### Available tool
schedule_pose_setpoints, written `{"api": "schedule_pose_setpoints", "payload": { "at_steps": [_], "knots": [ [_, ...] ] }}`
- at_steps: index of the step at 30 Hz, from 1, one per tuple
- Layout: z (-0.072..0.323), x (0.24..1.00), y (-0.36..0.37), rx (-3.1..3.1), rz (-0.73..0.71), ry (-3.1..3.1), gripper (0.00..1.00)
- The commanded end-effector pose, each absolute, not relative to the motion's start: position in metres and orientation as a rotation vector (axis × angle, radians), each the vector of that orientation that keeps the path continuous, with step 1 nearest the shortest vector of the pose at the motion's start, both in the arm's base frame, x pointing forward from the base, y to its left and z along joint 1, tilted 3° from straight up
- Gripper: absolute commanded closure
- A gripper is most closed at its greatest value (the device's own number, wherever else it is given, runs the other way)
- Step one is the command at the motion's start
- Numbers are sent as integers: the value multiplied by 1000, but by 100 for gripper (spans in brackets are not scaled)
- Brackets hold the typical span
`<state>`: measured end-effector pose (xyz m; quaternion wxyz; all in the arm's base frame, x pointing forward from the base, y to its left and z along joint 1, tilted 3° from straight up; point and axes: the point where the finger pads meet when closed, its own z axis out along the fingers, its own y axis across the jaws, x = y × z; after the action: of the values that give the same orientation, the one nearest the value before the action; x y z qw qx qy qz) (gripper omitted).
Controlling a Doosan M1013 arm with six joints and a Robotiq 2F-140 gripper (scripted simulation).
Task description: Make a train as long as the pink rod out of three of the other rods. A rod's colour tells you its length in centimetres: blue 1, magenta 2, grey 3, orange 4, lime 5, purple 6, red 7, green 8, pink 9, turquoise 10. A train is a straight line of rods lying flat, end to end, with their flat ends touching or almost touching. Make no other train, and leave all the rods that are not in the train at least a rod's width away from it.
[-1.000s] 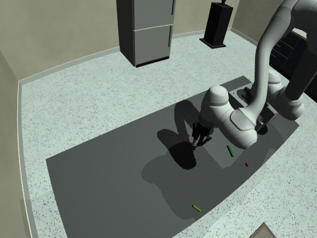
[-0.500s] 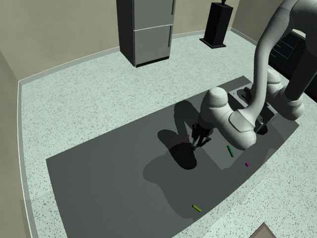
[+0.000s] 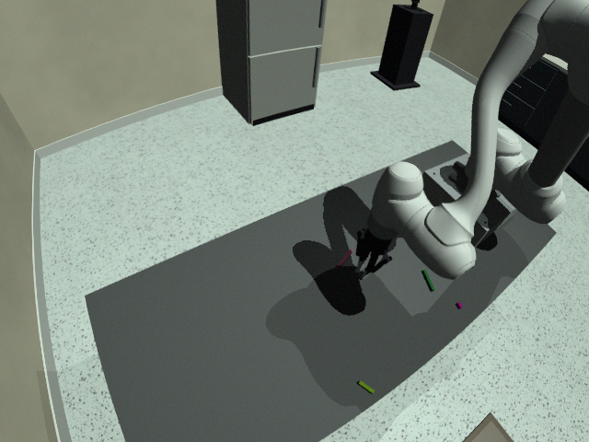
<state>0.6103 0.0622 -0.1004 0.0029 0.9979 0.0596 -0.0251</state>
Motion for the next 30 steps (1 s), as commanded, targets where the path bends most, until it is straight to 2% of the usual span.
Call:
{"api": "schedule_pose_setpoints", "payload": {
  "at_steps": [1,19,20,30],
  "knots": [
    [-103,610,64,3132,-75,183,77],
    [-103,610,64,3132,-75,183,77],
    [-103,610,64,3132,-75,183,88],
    [-103,610,64,3132,-75,183,88]
  ]
}}
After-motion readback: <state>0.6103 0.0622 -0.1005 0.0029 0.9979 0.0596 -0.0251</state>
